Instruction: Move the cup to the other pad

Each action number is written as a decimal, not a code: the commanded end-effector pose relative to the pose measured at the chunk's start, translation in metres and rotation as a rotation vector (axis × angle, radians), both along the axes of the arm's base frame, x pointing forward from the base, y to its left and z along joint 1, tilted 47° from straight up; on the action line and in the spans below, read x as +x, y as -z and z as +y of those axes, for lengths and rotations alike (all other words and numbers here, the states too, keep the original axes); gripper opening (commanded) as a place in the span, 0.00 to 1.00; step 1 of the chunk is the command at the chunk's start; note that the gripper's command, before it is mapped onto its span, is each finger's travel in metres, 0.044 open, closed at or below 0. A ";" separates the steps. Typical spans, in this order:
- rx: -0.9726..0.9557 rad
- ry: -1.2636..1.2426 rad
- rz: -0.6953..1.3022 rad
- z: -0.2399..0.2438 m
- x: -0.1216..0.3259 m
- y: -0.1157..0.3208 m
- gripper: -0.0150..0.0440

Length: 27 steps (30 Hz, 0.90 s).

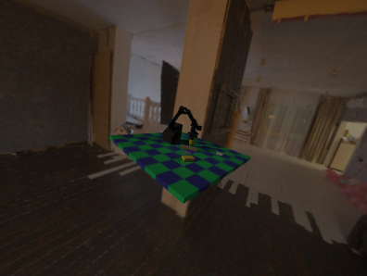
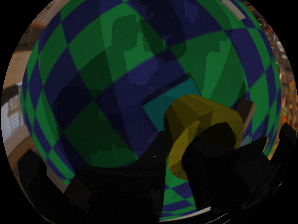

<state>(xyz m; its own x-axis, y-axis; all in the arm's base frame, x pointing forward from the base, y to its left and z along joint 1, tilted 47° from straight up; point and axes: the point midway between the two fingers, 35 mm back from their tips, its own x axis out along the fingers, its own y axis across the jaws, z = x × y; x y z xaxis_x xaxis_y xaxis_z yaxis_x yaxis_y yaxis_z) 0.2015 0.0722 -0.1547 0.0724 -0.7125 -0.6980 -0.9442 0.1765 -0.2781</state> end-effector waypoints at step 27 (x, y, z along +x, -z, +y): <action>-0.004 0.001 0.001 -0.019 0.000 0.016 0.25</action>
<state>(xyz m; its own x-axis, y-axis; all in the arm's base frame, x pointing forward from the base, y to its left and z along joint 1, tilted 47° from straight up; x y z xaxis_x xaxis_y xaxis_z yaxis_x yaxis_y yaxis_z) 0.2010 0.0532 -0.1708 0.0708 -0.7155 -0.6950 -0.9447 0.1756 -0.2770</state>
